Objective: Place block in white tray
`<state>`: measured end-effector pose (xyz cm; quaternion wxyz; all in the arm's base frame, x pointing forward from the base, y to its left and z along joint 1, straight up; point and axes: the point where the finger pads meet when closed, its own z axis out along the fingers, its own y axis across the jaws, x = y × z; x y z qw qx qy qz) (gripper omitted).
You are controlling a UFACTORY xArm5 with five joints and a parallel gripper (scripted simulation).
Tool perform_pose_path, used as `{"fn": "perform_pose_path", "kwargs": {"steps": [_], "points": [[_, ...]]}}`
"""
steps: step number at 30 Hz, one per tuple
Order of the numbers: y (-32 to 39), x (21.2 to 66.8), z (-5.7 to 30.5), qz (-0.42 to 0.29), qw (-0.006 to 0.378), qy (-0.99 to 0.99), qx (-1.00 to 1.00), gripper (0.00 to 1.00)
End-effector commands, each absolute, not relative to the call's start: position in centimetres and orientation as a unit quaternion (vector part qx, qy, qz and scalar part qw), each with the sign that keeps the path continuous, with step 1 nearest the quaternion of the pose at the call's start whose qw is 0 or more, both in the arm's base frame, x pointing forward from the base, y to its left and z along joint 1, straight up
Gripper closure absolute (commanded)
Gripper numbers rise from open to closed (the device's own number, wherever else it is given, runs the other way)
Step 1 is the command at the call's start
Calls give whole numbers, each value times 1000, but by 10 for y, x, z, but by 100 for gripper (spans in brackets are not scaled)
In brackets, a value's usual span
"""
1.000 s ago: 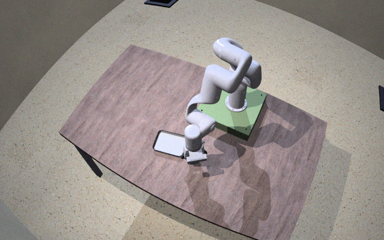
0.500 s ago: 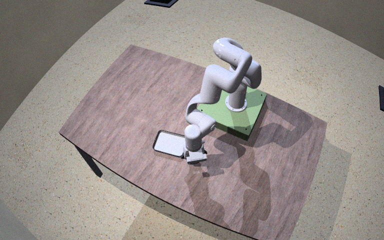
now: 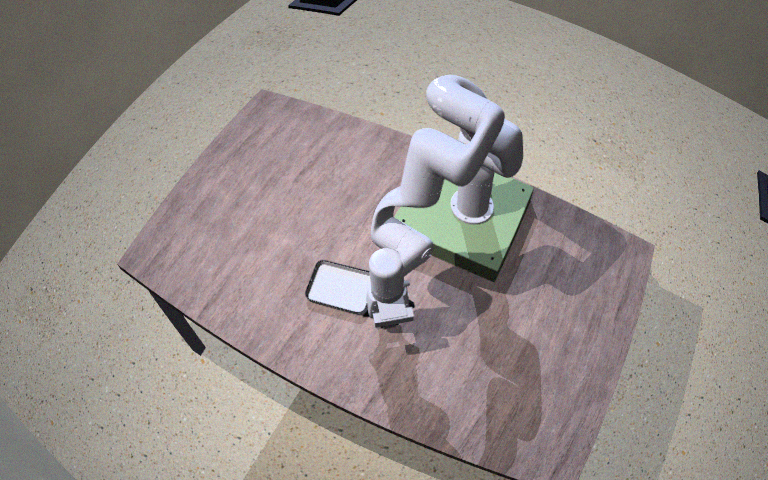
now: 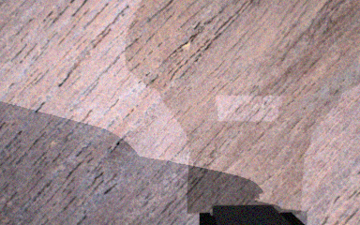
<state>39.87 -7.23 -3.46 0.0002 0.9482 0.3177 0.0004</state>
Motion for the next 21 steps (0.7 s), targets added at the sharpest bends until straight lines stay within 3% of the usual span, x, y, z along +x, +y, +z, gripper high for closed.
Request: {"fn": "perform_pose_path", "kwargs": {"steps": [1, 21], "points": [[-73, 401, -27, 3, 2, 318, 948, 100], [-72, 401, 16, 3, 2, 318, 948, 100]]}}
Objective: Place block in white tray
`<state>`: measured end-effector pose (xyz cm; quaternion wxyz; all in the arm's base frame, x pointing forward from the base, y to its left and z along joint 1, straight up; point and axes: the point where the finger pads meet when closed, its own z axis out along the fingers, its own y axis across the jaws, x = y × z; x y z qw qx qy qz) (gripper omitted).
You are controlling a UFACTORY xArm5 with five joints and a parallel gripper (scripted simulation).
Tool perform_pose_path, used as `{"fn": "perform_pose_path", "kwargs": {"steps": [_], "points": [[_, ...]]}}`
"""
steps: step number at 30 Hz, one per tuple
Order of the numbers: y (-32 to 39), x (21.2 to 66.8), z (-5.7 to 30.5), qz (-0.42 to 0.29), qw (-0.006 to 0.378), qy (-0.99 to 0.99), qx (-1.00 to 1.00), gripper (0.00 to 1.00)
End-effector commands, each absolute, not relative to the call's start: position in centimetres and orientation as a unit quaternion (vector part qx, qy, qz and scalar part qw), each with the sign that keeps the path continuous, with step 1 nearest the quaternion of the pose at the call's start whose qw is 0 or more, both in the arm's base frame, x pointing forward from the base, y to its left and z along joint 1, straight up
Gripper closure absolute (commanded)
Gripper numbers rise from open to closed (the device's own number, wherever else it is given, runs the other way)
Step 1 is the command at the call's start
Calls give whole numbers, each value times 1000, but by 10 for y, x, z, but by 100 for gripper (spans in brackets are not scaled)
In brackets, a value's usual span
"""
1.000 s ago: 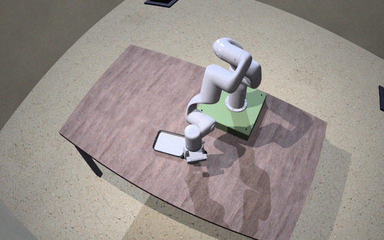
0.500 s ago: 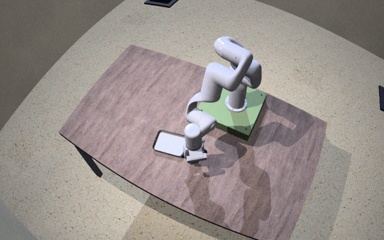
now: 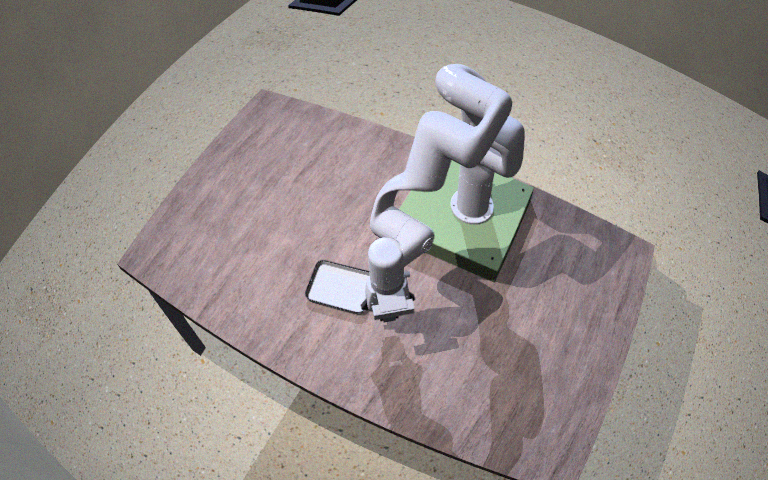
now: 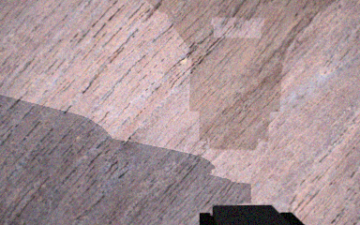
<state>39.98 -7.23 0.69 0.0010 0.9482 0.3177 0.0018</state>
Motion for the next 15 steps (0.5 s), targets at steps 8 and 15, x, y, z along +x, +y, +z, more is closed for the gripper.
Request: {"fn": "perform_pose_path", "kwargs": {"steps": [8, 15], "points": [[-72, 401, 22, 3, 2, 318, 948, 100], [-72, 401, 22, 3, 2, 318, 948, 100]]}}
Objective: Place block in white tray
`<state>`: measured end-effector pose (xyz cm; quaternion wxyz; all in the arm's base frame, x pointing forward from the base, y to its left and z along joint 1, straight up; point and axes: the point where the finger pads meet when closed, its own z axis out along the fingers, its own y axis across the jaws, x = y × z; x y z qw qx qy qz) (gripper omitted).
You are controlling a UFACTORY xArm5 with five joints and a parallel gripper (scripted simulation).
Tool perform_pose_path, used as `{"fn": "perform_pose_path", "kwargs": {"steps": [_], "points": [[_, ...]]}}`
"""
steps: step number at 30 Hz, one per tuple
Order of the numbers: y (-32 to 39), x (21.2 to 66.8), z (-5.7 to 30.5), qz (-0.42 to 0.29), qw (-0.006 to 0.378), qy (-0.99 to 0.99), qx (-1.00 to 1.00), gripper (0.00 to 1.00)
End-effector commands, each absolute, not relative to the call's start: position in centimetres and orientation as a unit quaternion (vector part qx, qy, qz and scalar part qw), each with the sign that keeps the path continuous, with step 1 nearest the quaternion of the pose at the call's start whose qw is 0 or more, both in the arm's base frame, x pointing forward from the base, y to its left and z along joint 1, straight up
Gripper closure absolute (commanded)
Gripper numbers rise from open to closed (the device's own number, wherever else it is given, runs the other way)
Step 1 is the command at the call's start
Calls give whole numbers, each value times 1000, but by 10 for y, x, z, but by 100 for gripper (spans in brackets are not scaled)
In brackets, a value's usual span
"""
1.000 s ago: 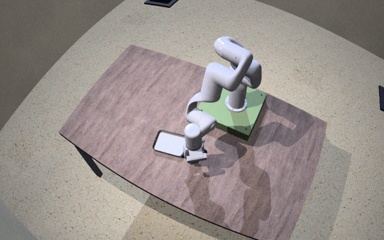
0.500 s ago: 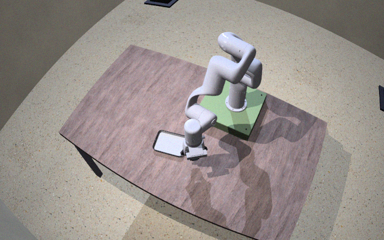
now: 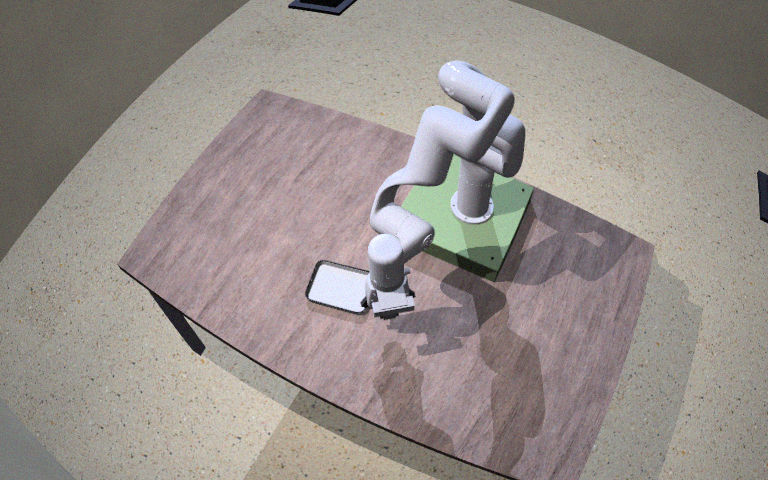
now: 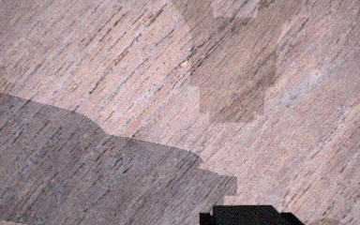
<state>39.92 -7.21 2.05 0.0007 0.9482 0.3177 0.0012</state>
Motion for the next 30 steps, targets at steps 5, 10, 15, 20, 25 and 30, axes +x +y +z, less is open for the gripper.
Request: {"fn": "perform_pose_path", "kwargs": {"steps": [5, 10, 15, 20, 25, 30], "points": [[-72, 401, 22, 3, 2, 318, 948, 100], [-74, 400, 22, 3, 2, 318, 948, 100], [-151, 382, 22, 3, 3, 318, 948, 100], [-183, 373, 23, 3, 3, 318, 948, 100], [-231, 362, 23, 3, 3, 318, 948, 100], [-231, 362, 23, 3, 3, 318, 948, 100]]}}
